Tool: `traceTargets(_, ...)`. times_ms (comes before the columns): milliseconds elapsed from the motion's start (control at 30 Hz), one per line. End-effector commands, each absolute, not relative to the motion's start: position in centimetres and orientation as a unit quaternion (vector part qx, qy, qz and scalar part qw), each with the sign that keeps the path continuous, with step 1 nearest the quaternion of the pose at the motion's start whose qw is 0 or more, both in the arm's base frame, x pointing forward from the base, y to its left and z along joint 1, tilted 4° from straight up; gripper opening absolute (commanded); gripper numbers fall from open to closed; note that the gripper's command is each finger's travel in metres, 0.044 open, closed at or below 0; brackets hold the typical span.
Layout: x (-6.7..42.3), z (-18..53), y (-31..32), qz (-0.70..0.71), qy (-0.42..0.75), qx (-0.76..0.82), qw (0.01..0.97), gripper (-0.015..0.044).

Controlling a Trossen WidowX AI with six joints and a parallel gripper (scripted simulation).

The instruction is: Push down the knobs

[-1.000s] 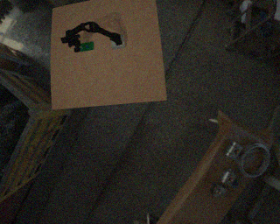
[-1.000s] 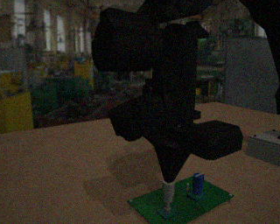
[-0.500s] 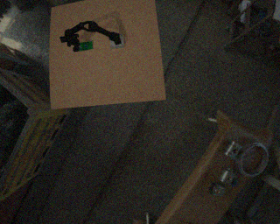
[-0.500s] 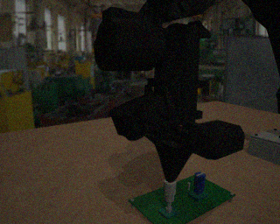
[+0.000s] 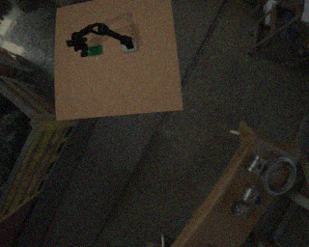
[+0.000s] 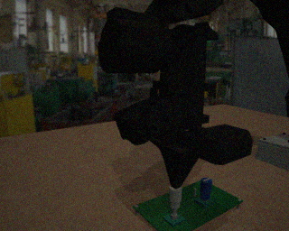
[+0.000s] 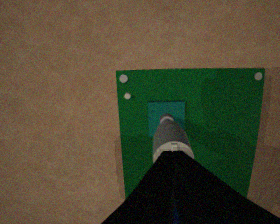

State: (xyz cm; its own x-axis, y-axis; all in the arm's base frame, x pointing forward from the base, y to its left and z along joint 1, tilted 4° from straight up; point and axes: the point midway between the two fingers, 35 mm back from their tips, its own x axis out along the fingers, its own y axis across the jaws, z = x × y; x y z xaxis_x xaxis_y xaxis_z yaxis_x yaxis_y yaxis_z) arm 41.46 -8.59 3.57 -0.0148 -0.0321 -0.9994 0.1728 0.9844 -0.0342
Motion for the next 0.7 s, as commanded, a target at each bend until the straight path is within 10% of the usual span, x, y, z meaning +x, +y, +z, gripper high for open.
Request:
traceTargets(0, 41.58, 1.19, -8.79, -0.074, 0.717, 0.049, 0.692, 0.0000)
traceTargets(667, 41.55, 0.39, -8.82, -0.074, 0.717, 0.049, 0.692, 0.0000)
